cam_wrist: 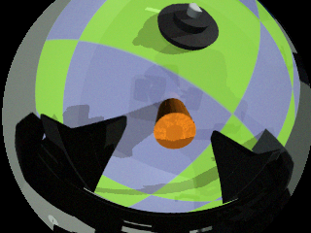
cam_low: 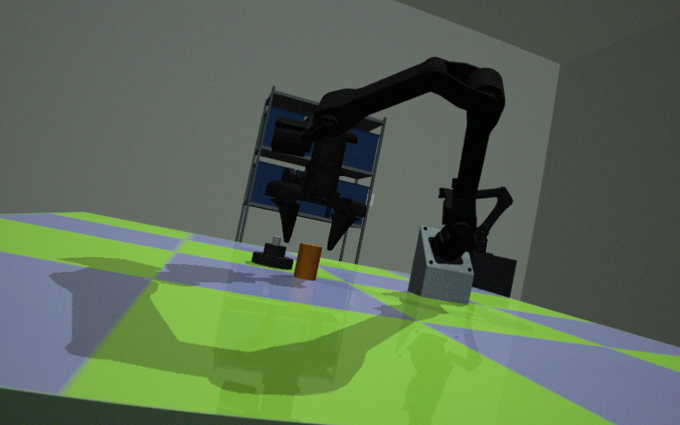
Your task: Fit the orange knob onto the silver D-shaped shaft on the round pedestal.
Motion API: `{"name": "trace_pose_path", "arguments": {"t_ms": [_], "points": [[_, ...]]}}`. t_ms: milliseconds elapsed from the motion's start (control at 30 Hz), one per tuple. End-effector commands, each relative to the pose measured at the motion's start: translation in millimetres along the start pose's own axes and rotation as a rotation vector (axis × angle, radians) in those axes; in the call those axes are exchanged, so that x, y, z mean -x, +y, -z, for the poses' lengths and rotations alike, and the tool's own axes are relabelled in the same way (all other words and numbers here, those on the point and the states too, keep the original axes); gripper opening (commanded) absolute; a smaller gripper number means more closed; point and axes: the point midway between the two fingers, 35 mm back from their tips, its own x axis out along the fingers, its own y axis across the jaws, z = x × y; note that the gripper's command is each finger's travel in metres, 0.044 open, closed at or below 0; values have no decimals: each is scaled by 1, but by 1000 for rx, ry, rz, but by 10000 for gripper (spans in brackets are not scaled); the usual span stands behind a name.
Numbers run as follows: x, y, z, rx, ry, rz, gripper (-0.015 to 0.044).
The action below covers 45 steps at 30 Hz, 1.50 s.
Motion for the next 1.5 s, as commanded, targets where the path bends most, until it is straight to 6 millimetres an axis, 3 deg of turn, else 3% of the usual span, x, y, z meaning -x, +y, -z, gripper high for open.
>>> {"name": "trace_pose_path", "arguments": {"t_ms": [0,900,1233,1467], "points": [[-8,-1,1,-9,6,3,440],[-48,-3,3,-10,11,2,440],[-48,-3,3,-10,11,2,177],[-48,-3,3,-10,11,2,111]]}}
